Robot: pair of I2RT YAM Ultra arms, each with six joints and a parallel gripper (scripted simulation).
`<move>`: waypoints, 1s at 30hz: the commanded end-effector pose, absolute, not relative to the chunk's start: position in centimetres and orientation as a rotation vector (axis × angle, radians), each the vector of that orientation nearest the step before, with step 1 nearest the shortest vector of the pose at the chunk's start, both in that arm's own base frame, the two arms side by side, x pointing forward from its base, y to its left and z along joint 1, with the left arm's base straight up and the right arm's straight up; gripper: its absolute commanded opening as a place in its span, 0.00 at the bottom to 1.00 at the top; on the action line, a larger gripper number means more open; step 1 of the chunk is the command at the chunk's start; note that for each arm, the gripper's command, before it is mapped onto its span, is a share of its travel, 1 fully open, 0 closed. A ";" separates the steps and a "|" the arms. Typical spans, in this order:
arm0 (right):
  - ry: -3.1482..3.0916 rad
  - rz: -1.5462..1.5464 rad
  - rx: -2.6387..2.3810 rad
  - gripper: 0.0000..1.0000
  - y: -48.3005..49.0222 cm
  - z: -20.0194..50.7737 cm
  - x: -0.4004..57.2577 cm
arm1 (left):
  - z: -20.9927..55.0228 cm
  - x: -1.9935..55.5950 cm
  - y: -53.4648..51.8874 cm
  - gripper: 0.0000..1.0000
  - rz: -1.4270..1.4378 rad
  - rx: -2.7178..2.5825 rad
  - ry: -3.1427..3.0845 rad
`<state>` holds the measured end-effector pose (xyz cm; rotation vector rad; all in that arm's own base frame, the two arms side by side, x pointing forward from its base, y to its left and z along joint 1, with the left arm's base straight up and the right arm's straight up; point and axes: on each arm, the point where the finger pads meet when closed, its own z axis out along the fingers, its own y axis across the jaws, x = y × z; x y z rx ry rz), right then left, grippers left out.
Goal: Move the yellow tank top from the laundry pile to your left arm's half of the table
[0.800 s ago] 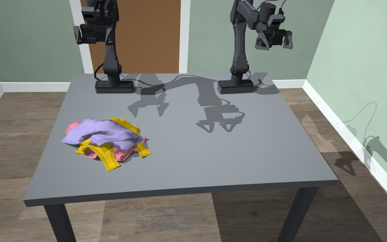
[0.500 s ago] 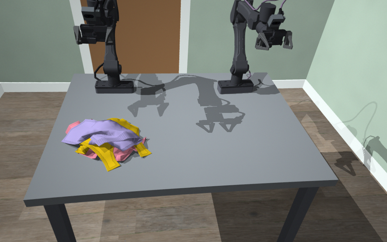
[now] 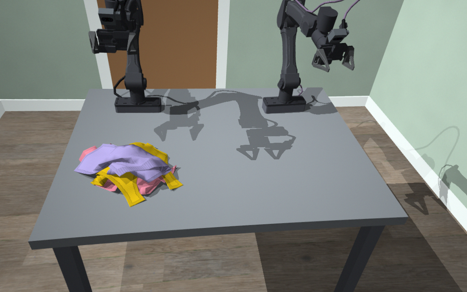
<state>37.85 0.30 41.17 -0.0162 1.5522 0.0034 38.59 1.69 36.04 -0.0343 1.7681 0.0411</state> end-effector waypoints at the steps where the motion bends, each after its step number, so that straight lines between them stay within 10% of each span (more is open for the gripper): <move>1: 1.524 0.001 -0.017 1.00 0.3 42.4 37.4 | 33.6 37.1 3.8 0.92 0.063 -0.100 1.978; 30: 1.524 0.001 -0.017 1.00 0.3 42.4 37.4 | 28.2 28.8 10.1 0.92 0.143 -0.414 2.458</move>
